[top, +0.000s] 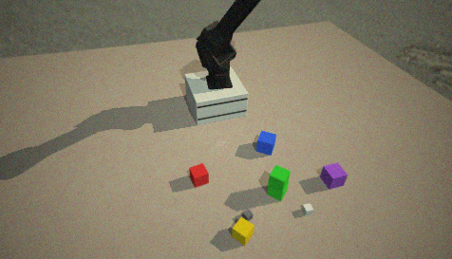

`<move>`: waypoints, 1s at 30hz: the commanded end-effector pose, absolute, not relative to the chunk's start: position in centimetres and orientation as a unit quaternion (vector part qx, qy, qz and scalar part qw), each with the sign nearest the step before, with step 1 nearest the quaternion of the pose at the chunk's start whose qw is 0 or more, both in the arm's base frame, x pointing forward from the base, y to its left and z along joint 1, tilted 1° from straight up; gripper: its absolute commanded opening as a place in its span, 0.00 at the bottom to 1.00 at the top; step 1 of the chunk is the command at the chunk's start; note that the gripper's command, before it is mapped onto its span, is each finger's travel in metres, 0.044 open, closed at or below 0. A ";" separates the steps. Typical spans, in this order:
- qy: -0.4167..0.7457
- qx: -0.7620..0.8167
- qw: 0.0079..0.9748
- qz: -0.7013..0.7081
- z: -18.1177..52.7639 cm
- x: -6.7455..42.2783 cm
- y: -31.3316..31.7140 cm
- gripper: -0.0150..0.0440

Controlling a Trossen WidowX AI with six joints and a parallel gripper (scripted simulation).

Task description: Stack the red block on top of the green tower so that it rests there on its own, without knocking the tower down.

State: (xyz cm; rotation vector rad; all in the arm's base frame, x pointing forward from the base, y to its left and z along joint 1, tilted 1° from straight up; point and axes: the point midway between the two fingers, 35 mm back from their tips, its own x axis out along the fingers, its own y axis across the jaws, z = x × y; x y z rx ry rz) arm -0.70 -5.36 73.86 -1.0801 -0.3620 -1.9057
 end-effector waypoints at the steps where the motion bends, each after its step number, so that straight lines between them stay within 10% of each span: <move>1: -0.146 -0.435 0.445 -0.769 73.8 -0.7 -5.4 0.98; 30: -0.043 -0.138 0.724 -0.674 58.6 0.5 -28.7 1.00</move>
